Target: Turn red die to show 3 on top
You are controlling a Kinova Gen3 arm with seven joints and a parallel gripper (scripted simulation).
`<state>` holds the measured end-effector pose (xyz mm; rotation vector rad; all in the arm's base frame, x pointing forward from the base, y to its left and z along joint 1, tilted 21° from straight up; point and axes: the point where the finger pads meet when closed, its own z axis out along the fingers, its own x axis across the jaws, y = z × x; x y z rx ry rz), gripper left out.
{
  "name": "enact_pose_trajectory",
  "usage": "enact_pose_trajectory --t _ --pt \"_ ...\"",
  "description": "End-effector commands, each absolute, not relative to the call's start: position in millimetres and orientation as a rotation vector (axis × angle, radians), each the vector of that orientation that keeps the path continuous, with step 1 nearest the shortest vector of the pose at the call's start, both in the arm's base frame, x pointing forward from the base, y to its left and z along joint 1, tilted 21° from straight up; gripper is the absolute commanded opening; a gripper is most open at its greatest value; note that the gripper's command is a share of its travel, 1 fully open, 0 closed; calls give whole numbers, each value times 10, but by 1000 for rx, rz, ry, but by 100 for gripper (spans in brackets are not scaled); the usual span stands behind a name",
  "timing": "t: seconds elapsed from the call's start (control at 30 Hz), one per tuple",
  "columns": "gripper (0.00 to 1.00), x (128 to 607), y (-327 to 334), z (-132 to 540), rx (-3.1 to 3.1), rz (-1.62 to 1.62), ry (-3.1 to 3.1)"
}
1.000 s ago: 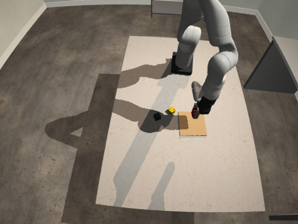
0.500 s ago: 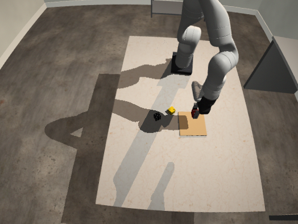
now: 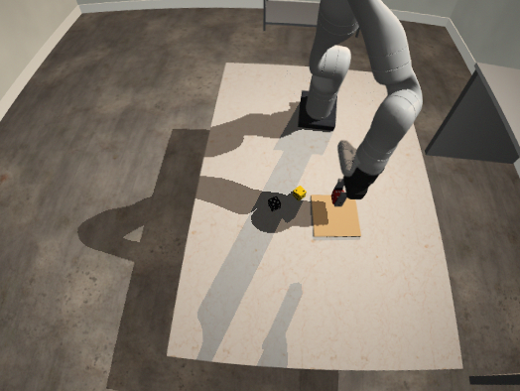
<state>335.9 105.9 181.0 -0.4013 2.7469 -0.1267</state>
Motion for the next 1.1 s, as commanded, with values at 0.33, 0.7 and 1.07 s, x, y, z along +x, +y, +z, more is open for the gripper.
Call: enact_pose_trajectory --t 0.33,0.7,1.07 --pt "57 3355 1116 1804 -388 -298 2716" --pt "57 3368 1133 1805 -319 -591 2640" --pt "57 3370 1140 1819 -220 -1008 2478"
